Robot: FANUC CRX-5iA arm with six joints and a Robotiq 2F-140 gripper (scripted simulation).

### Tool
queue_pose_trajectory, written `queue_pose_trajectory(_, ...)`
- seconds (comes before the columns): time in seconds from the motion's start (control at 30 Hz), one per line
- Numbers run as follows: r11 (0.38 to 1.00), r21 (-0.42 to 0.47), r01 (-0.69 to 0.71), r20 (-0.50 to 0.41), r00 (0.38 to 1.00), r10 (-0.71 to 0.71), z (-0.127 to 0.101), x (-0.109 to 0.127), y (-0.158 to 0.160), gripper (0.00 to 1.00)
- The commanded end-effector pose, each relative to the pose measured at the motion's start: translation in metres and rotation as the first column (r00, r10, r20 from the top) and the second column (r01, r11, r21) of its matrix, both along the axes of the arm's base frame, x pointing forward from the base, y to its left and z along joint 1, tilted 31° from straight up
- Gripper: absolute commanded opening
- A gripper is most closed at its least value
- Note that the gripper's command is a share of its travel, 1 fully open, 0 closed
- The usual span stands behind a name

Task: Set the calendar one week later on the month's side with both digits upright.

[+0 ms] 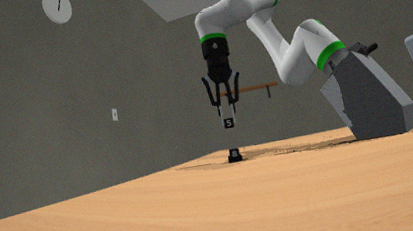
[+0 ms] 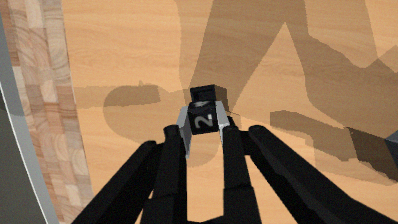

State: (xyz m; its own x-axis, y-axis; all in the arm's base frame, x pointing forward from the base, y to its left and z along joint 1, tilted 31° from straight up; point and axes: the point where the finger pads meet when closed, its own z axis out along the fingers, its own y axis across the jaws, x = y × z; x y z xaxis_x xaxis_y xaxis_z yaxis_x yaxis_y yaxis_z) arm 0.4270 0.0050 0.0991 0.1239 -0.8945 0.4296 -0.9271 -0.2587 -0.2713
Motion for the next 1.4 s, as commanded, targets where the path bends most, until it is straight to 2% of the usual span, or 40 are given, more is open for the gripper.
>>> queue_pose_trajectory(0.0, 1.000, 0.002, -0.001, -0.002, 1.000, 0.001, 0.009, 0.006, -0.023, 0.16)
queue_pose_trajectory(0.07, 1.000, 0.001, -0.001, 0.000, 1.000, 0.001, 0.021, 0.011, -0.057, 0.16)
queue_pose_trajectory(0.2, 1.000, -0.001, -0.001, 0.002, 1.000, 0.001, 0.027, 0.012, -0.074, 0.16)
queue_pose_trajectory(0.73, 1.000, -0.001, -0.001, 0.002, 1.000, 0.001, 0.027, 0.012, -0.076, 0.16)
queue_pose_trajectory(1.1, 1.000, 0.000, -0.001, 0.001, 1.000, 0.001, 0.006, 0.021, -0.084, 0.16)
queue_pose_trajectory(1.37, 1.000, 0.000, -0.001, 0.001, 1.000, 0.001, -0.028, 0.035, -0.099, 0.16)
